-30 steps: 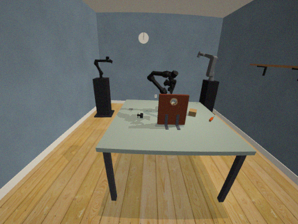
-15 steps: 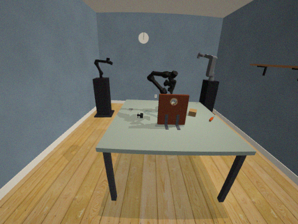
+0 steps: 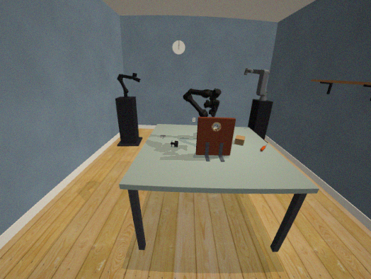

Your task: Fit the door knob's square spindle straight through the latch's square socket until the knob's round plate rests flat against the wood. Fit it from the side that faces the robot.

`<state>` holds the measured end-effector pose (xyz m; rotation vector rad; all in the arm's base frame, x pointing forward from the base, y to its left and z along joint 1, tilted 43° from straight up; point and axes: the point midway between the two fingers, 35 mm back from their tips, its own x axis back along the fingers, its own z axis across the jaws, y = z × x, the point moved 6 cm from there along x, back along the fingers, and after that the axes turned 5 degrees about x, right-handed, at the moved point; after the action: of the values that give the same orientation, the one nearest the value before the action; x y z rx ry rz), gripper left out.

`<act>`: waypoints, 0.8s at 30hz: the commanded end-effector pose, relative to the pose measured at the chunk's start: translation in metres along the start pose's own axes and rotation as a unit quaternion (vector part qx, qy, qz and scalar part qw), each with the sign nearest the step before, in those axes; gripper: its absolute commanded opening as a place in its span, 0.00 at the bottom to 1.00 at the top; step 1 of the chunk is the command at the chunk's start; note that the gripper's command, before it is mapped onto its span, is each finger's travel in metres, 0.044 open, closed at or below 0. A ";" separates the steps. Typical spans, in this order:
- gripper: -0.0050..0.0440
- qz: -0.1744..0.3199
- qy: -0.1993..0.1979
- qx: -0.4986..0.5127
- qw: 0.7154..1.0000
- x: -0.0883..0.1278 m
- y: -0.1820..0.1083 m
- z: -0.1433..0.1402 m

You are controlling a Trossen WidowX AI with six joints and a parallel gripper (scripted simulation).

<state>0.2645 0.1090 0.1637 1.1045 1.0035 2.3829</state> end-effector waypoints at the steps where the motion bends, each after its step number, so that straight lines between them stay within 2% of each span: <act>1: 1.00 0.001 -0.002 0.002 1.000 -0.004 -0.001 -0.002; 24: 1.00 0.001 -0.002 0.002 1.000 -0.014 -0.001 -0.001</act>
<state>0.2719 0.1035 0.1578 1.1040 1.0039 2.3834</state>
